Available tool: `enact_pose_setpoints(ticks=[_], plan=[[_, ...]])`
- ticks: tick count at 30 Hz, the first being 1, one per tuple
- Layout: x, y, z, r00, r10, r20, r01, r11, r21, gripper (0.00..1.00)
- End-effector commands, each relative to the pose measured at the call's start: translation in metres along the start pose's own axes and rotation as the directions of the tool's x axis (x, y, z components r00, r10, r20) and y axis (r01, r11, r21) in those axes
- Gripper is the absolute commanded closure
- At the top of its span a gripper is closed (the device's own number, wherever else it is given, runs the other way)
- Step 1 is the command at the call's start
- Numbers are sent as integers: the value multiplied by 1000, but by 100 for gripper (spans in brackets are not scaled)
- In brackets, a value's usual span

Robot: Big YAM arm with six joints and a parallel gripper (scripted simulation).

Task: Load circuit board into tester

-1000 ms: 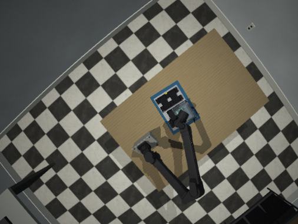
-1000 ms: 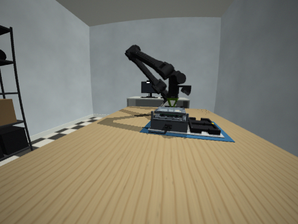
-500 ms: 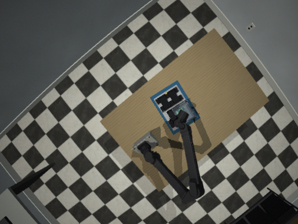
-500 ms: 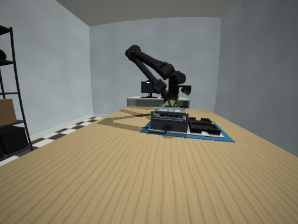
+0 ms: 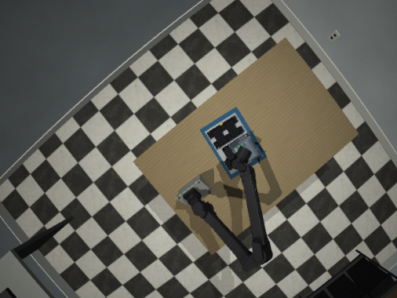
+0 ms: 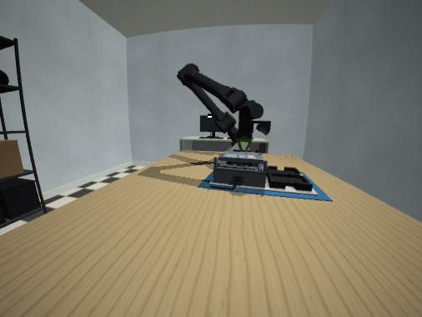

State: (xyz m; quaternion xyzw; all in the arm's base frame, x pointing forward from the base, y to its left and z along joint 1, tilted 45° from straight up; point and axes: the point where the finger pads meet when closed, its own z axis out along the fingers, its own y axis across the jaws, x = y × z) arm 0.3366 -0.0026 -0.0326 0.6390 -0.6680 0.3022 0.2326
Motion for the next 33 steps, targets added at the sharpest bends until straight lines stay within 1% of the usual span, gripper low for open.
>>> enact_pose_setpoints(ticks=[1, 17, 33], plan=[[0, -7, 30, 1000, 18, 3, -18, 999, -38, 100], [0, -8, 28, 1000, 20, 4, -19, 999, -37, 100], [-1, -17, 13, 999, 31, 11, -30, 999, -28, 100]])
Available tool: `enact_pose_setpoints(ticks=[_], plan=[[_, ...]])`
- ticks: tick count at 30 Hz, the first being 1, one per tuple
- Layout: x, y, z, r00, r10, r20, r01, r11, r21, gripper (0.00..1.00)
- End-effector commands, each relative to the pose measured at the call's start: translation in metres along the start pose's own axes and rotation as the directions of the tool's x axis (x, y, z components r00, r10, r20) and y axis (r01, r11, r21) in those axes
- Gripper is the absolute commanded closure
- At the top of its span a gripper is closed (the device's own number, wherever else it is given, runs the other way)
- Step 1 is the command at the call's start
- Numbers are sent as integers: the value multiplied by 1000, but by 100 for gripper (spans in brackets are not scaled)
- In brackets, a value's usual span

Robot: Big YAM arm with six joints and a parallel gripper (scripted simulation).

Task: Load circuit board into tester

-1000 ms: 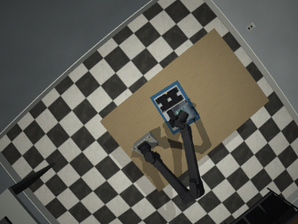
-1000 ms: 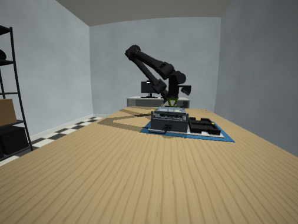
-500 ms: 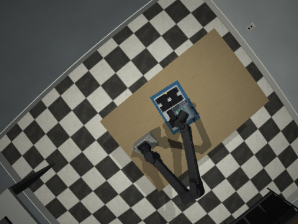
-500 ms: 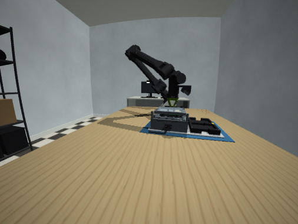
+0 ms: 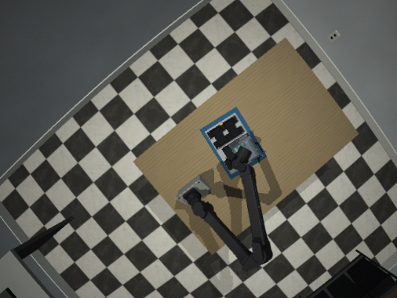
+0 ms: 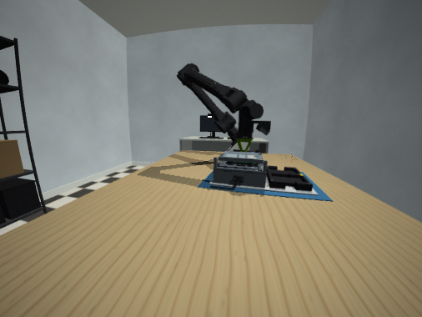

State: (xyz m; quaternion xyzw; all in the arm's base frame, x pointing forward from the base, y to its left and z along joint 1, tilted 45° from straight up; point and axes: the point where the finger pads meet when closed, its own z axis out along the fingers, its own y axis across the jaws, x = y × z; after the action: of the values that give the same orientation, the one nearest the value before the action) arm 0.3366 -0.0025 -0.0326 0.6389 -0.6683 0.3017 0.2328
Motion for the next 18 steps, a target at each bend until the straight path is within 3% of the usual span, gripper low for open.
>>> enact_pose_setpoints(ticks=[1, 18], plan=[[-1, -17, 12, 999, 30, 9, -30, 999, -29, 100], [0, -16, -3, 999, 39, 5, -39, 999, -38, 100]])
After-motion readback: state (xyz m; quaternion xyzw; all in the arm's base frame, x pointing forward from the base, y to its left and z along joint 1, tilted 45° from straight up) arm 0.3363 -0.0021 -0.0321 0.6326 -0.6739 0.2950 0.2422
